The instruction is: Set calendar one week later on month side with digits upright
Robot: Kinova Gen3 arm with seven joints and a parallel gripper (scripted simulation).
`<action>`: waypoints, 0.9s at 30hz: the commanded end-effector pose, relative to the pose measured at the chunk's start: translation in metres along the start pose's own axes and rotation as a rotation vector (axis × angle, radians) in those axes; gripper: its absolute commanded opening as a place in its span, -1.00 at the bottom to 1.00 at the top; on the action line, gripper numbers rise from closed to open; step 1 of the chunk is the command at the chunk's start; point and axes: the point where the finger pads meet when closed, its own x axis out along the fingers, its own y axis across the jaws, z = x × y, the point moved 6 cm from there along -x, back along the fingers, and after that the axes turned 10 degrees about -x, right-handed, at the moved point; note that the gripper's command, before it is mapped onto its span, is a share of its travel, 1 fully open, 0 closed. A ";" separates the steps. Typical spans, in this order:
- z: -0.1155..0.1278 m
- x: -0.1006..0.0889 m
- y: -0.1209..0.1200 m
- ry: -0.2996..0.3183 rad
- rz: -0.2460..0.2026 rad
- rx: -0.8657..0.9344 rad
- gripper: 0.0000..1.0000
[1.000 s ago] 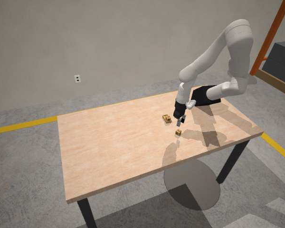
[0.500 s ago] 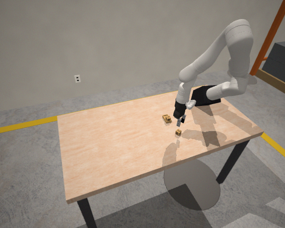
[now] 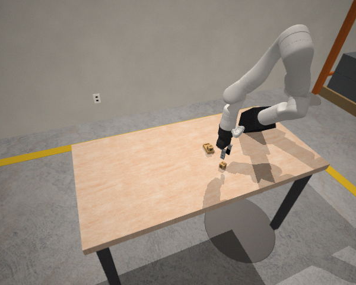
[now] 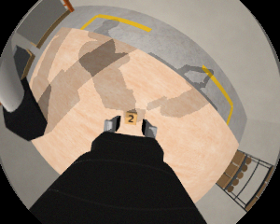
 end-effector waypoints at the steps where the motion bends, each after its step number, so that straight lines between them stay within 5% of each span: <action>1: -0.002 0.007 -0.002 0.005 -0.005 -0.004 0.74; 27: -0.002 0.038 -0.001 0.003 -0.005 -0.005 0.74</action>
